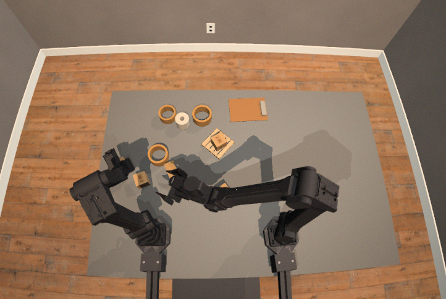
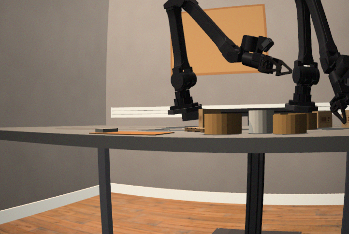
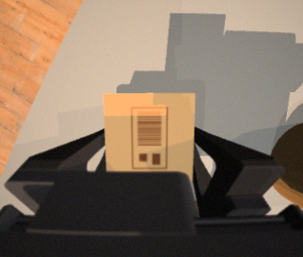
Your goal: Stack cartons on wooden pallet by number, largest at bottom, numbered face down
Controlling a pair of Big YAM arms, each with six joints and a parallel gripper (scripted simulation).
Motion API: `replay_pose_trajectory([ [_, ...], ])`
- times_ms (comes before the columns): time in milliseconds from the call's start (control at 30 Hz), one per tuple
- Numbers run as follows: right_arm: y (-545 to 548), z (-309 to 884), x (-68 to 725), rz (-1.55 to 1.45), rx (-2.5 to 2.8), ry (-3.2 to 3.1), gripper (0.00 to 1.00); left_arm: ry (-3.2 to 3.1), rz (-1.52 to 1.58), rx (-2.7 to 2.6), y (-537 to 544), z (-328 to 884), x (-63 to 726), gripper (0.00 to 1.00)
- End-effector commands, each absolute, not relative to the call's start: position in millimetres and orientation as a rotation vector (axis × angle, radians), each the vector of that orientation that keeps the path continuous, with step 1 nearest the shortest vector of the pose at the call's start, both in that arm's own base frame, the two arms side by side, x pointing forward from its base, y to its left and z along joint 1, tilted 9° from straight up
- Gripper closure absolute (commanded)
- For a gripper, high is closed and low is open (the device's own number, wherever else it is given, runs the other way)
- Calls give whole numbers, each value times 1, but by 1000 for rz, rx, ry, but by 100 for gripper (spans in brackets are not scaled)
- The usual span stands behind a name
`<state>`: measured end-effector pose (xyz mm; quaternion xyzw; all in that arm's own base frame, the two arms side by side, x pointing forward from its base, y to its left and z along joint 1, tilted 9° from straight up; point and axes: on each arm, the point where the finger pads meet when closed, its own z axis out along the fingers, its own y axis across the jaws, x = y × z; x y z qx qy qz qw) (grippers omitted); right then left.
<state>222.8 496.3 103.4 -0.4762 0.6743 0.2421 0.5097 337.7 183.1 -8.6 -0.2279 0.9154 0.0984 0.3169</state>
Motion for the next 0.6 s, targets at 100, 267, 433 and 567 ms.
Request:
replay_pose_trajectory([
  [100,514,127,227,613,-1115,1576,0,2383,267,-598,188,-3,344,38],
  [267,514,127,227,613,-1115,1576,0,2383,267,-600,187,-3,343,39],
  [433,514,127,227,613,-1115,1576,0,2381,267,-606,187,-3,343,46],
  [567,514,127,227,613,-1115,1576,0,2381,266,-606,187,-3,343,61],
])
